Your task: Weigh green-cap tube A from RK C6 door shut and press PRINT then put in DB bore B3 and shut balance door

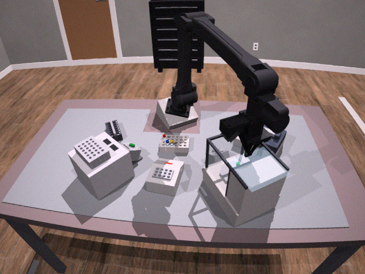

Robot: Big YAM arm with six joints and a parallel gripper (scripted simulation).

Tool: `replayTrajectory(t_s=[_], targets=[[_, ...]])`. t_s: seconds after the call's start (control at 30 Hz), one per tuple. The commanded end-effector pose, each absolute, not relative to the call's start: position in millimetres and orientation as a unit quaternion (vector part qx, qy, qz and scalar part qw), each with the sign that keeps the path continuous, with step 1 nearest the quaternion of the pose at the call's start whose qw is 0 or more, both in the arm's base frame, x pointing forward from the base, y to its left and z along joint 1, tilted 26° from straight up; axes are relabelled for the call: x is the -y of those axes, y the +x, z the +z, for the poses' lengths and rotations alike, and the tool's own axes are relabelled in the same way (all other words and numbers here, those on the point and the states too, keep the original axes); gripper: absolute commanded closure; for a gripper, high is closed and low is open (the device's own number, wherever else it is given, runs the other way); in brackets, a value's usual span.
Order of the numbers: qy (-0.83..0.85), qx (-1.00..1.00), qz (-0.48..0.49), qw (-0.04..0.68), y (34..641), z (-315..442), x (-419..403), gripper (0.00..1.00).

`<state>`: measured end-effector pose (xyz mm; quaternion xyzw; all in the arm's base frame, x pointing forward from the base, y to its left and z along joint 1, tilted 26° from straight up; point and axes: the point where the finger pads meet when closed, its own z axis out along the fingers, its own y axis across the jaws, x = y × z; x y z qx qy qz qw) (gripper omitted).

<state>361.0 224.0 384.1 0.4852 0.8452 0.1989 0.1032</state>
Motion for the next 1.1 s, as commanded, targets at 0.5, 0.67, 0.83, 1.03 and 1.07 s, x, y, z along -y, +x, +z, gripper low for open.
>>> replayTrajectory(t_s=[0.5, 0.67, 0.83, 1.03, 1.07], targets=[[0.482, -0.842, 0.216, 0.111, 384.7, 413.3, -233.6, 0.94], [0.481, -0.840, 0.223, 0.116, 388.1, 415.5, -235.8, 0.94], [0.481, -0.840, 0.223, 0.116, 388.1, 415.5, -235.8, 0.94], [0.481, -0.840, 0.223, 0.116, 388.1, 415.5, -235.8, 0.94], [0.481, -0.840, 0.223, 0.116, 388.1, 415.5, -235.8, 0.94]])
